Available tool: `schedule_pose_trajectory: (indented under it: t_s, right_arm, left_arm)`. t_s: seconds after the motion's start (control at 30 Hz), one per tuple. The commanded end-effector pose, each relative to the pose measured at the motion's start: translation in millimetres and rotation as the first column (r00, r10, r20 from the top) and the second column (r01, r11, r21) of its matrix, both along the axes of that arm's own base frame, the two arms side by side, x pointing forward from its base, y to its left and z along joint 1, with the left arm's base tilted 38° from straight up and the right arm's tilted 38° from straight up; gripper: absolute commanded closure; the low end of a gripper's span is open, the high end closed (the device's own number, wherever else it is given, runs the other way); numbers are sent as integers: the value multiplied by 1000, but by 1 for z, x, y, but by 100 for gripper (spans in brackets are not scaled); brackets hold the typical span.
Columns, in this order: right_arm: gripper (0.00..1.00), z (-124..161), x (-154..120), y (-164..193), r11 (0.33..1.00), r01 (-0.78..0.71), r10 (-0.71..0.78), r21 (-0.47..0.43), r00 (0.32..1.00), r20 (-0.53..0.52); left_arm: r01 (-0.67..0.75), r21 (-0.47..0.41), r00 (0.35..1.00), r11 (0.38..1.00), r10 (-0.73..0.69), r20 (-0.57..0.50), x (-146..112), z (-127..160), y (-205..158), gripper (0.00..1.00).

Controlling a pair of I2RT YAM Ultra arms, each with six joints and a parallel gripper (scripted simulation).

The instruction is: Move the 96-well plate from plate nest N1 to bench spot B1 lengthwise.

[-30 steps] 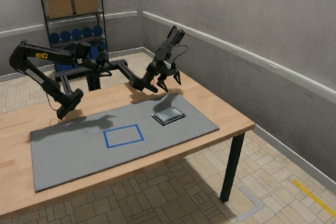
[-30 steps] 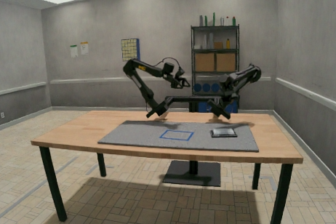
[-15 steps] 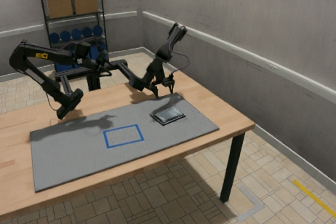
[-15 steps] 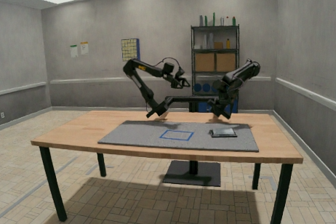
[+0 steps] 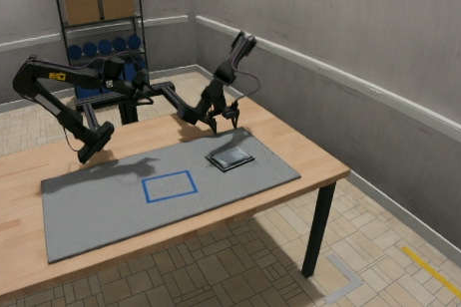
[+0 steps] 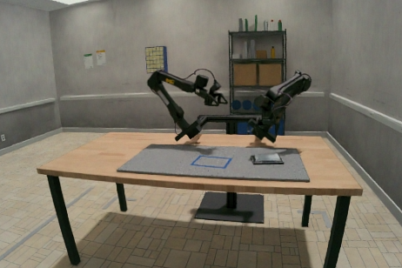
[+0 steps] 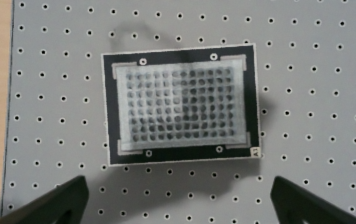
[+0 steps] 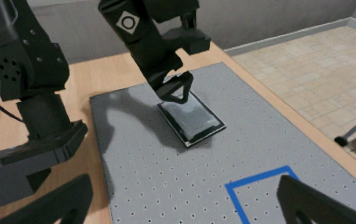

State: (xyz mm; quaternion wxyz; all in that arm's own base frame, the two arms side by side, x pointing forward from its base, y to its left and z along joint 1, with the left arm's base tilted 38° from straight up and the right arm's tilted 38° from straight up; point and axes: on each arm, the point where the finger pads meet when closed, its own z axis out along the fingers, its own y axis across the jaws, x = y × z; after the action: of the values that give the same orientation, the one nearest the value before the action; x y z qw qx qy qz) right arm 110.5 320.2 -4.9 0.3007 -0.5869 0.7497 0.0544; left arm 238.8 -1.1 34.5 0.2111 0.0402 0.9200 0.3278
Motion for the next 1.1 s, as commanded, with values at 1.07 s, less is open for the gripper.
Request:
schedule_pose_trajectory:
  t_s: [1.07]
  right_arm:
    - [0,7,-3,6,1000,-14,14,28,1000,3]
  left_arm:
    - [711,-110,312,694,-452,-836,39,-37,27,0]
